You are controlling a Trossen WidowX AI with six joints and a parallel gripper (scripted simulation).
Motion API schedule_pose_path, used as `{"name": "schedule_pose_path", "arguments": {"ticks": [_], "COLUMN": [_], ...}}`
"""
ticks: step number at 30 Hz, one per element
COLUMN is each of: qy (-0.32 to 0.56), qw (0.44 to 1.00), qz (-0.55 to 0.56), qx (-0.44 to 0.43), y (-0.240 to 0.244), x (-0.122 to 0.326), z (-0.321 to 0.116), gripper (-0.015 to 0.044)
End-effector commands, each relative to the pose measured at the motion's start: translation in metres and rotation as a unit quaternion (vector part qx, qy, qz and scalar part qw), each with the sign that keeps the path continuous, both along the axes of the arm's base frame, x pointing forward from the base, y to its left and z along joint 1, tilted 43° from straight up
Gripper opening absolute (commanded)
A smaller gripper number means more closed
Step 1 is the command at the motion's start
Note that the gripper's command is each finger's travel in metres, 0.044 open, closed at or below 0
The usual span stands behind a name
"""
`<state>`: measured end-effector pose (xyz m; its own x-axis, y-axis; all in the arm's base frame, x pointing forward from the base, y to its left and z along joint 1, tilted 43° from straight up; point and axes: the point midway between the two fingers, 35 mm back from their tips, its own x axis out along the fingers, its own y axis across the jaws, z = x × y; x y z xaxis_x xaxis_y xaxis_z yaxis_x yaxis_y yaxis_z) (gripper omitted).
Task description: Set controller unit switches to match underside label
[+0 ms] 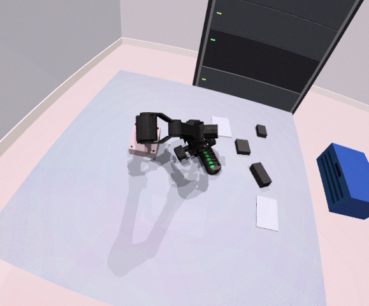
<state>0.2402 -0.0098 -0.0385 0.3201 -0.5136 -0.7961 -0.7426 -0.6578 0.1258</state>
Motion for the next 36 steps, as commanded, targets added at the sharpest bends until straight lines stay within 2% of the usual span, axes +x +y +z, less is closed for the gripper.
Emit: {"name": "schedule_pose_path", "arguments": {"ticks": [1,36], "qy": [-0.003,-0.004], "qw": [1.0,1.0], "qz": [0.0,0.0], "qx": [0.003,0.004], "y": [0.004,0.017], "x": [0.007,0.043], "z": [-0.002,-0.009], "gripper": [0.0,0.0]}}
